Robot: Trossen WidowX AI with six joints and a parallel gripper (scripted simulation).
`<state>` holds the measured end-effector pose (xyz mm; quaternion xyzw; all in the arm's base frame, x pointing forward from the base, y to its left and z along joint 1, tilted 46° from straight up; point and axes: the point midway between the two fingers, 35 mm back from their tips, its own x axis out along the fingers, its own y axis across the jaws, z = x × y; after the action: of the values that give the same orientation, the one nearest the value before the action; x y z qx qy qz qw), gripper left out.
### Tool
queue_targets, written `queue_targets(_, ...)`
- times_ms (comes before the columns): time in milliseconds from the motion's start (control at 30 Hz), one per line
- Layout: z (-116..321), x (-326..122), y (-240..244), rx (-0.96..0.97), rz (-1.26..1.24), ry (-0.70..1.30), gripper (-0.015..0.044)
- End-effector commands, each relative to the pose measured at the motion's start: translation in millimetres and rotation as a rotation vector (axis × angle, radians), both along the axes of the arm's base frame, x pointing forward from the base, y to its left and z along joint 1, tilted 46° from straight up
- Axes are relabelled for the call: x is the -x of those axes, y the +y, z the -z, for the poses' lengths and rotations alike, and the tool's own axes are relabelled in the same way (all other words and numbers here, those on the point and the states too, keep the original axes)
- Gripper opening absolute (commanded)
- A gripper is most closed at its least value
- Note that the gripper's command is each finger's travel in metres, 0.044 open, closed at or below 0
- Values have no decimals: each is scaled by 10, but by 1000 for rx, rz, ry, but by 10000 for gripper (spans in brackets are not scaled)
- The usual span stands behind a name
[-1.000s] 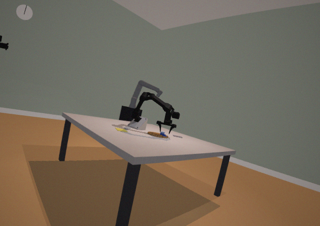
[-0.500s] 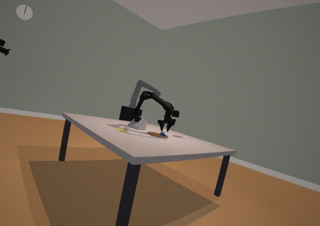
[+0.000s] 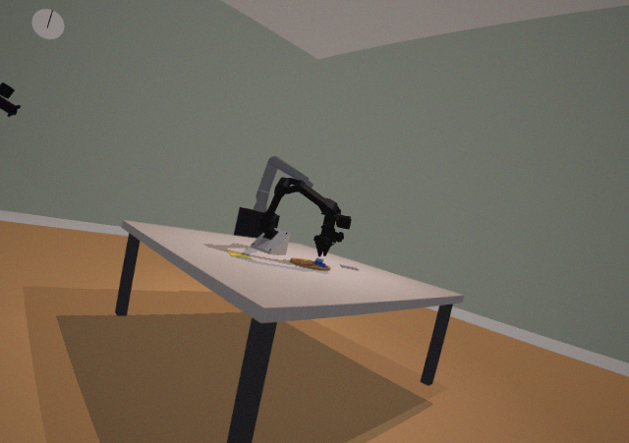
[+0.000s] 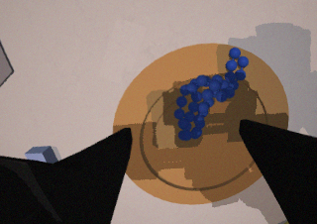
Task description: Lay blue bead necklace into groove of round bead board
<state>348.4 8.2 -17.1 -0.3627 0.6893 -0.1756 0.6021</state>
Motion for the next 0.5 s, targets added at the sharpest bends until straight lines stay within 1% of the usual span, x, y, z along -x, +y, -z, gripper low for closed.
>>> queue_targets(0,15,23,-9,-2,-11,20,380)
queue_targets(167,118,26,-114,-2,-11,20,380)
queue_targets(233,58,1,-49,-6,-11,8,380)
queue_targets(467,108,4,-99,-5,-11,11,380)
